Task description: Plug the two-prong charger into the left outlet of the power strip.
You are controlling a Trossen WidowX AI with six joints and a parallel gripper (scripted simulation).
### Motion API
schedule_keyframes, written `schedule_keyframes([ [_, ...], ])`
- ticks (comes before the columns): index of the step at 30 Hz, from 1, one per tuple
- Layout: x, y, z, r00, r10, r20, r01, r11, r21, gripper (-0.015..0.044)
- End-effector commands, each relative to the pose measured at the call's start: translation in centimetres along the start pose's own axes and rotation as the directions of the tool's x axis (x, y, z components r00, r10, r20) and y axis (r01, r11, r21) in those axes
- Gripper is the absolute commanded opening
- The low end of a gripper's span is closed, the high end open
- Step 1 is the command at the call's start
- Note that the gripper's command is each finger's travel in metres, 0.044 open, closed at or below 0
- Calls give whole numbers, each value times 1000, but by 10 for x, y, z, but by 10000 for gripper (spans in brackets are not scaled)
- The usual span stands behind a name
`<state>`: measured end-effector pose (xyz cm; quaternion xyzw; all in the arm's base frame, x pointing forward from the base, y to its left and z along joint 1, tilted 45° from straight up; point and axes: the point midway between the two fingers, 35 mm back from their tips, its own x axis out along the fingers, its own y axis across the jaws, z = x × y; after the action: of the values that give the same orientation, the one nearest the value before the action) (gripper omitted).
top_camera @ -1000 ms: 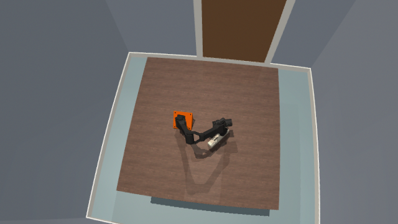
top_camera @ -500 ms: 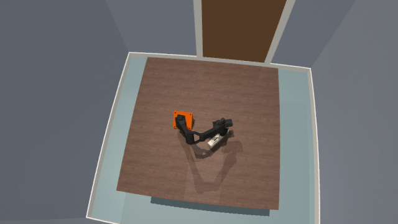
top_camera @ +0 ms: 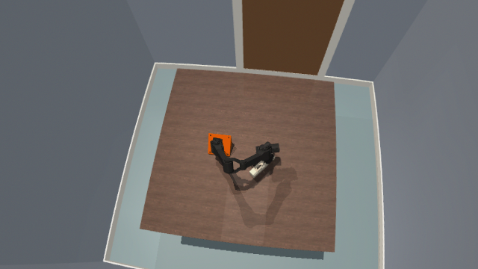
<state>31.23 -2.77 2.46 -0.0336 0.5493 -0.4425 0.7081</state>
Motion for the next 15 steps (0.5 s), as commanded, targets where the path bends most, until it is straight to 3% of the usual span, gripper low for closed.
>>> schedule_keyframes([
  [1,-1,0,9,1000,1,19,-2,1000,14,0],
  [15,0,0,15,1000,2,19,-2,1000,15,0],
])
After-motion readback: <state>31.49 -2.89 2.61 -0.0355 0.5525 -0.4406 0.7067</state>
